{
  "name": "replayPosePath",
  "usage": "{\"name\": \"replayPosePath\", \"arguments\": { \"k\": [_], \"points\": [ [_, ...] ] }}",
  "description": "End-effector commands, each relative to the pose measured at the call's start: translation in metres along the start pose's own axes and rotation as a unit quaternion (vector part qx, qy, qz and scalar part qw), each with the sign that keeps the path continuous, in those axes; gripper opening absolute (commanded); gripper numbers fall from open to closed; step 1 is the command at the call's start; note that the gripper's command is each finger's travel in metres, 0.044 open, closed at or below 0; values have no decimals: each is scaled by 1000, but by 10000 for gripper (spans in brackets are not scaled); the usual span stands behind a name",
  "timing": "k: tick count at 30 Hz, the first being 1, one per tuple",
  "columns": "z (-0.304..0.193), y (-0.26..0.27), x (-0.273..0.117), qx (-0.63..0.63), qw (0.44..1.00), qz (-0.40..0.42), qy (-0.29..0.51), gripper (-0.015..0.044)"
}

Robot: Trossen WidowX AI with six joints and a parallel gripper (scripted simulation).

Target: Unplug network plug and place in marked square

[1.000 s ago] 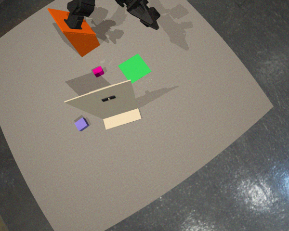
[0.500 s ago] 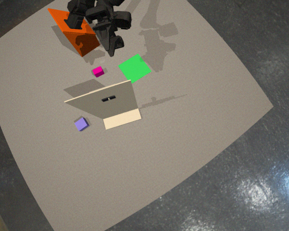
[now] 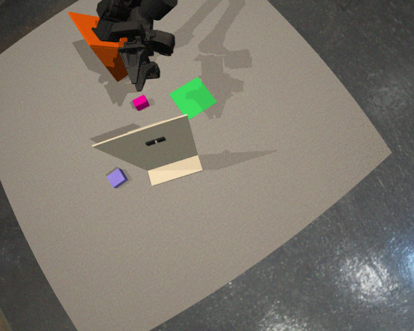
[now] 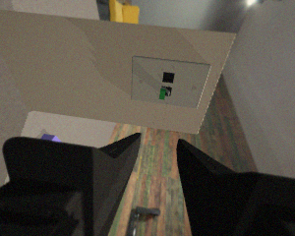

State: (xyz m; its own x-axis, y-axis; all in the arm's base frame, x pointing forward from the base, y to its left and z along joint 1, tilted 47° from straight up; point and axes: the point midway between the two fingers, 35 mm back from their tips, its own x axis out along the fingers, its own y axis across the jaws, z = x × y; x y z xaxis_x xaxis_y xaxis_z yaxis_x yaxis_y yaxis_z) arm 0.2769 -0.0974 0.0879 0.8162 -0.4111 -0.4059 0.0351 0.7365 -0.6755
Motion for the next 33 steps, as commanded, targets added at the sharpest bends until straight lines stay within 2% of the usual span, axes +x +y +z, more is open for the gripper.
{"name": "replayPosePath", "arguments": {
  "k": [1, 18, 33],
  "points": [
    [5, -4, 8, -2, 1000, -5, -1, 156],
    [14, -2, 49, -1, 1000, -5, -2, 156],
    [19, -3, 64, -1, 1000, -5, -2, 156]
  ]
}}
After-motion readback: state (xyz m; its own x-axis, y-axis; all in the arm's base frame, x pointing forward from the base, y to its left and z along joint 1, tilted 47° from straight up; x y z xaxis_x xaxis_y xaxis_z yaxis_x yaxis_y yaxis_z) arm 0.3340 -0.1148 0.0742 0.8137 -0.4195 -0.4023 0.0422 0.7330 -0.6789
